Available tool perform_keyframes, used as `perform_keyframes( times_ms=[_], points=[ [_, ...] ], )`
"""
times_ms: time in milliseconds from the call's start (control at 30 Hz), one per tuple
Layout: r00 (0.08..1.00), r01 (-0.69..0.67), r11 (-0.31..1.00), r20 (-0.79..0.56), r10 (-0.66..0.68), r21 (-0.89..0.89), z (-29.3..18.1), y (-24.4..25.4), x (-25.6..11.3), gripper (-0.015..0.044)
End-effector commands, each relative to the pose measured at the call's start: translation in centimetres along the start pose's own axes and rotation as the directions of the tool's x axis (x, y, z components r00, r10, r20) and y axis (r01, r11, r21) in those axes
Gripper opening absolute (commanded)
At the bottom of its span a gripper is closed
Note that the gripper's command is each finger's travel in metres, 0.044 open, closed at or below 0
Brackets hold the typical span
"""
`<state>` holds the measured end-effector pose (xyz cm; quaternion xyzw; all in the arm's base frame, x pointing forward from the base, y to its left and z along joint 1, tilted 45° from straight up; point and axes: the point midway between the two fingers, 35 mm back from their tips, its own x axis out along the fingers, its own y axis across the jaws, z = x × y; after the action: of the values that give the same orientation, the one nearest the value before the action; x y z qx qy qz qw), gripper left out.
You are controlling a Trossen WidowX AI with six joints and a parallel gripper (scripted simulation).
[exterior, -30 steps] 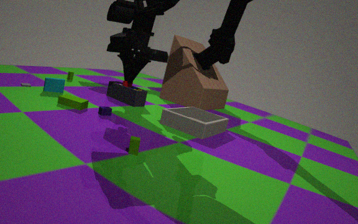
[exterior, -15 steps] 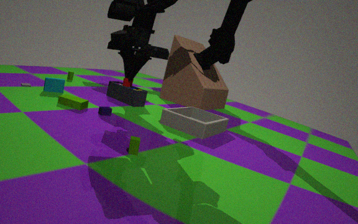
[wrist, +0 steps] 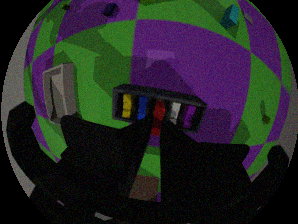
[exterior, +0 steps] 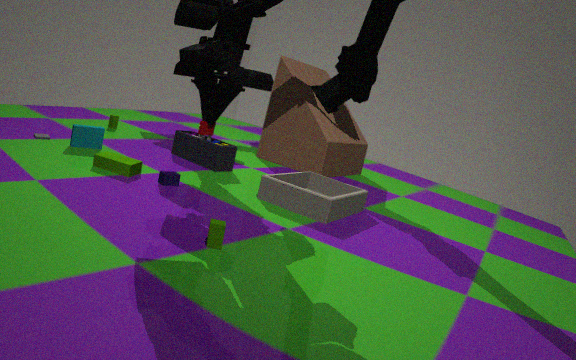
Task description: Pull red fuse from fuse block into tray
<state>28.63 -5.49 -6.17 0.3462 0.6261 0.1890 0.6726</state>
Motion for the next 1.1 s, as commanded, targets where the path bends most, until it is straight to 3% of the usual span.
perform_keyframes(
  times_ms=[0,1067],
  points=[
    [1.000,0.004,1.000,-0.002,-0.004,-0.002,0.0,0.0,-0.3,0.0000],
    [1.000,0.004,1.000,-0.001,-0.004,-0.002,0.0,0.0,-3.2,0.0000]
  ],
)
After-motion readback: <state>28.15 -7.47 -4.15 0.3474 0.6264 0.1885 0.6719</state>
